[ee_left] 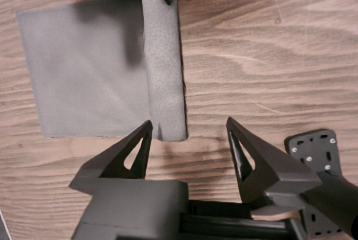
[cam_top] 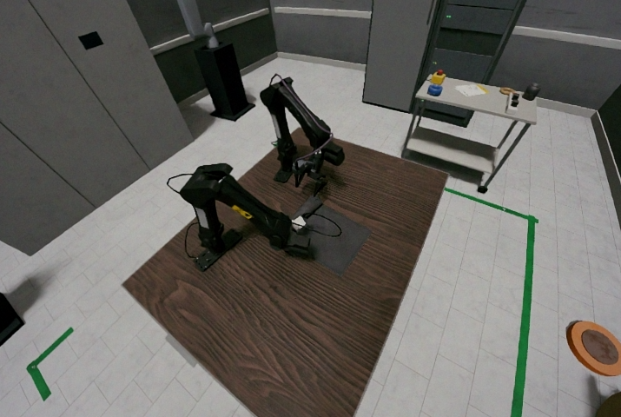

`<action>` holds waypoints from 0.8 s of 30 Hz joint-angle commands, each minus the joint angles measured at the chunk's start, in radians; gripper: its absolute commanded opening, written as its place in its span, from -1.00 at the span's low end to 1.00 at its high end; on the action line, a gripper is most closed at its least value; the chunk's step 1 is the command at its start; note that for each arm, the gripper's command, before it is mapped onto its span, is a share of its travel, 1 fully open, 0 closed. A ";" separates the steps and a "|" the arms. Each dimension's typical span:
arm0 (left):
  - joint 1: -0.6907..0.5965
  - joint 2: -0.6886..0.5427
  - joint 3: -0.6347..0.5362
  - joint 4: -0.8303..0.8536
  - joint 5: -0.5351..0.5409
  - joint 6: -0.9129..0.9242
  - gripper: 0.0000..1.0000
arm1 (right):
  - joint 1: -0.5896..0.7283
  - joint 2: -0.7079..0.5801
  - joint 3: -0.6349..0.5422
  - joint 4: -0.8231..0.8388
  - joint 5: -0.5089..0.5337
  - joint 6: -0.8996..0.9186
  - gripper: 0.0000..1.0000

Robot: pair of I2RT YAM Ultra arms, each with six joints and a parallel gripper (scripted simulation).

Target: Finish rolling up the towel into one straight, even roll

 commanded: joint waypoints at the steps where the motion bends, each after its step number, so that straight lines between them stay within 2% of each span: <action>1: -0.034 -0.139 -0.115 0.229 0.003 -0.070 0.90 | -0.019 0.054 0.073 -0.146 -0.045 -0.052 -0.58; 5: -0.070 -0.273 -0.232 0.366 -0.029 -0.130 0.93 | -0.026 0.113 0.121 -0.222 -0.060 -0.082 -0.58; 9: -0.092 -0.326 -0.286 0.435 -0.058 -0.171 0.96 | -0.029 0.149 0.150 -0.269 -0.067 -0.105 -0.58; 14: -0.098 -0.326 -0.297 0.458 -0.068 -0.180 0.96 | -0.030 0.160 0.156 -0.281 -0.067 -0.115 -0.58; 24: -0.041 -0.229 -0.236 0.422 -0.011 -0.047 0.96 | -0.030 0.190 0.144 -0.243 -0.066 -0.119 -0.58</action>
